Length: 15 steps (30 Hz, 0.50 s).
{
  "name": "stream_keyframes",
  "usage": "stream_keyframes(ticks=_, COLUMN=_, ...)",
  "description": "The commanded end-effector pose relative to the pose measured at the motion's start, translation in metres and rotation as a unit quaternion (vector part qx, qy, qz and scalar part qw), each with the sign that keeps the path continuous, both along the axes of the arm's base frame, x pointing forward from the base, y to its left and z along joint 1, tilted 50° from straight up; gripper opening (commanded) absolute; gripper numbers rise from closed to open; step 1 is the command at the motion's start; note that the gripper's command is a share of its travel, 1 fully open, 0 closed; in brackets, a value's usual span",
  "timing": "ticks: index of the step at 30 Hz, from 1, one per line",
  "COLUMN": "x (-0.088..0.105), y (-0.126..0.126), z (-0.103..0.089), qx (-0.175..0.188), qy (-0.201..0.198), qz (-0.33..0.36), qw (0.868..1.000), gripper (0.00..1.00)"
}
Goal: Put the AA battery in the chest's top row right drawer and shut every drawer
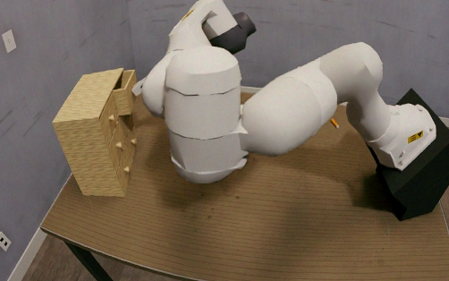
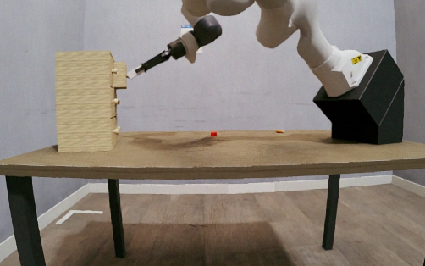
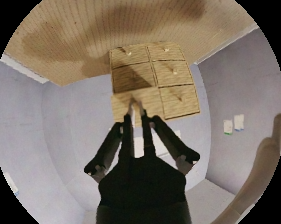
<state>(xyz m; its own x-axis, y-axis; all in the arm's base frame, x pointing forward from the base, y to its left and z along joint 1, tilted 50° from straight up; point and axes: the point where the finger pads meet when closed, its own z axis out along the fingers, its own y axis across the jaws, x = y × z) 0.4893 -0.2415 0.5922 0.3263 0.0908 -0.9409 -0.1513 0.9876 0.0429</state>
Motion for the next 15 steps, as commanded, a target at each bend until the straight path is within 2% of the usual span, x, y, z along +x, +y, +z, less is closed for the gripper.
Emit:
stream_keyframes(ticks=1, x=-0.0044, y=0.0005, z=-0.0041, qx=-0.006, qy=-0.001, qz=0.000, qw=1.000, gripper=0.17)
stream_keyframes(ticks=15, x=-0.0122, y=-0.0004, z=-0.0134, qx=-0.006, qy=-0.001, qz=0.000, qw=1.000, gripper=0.17)
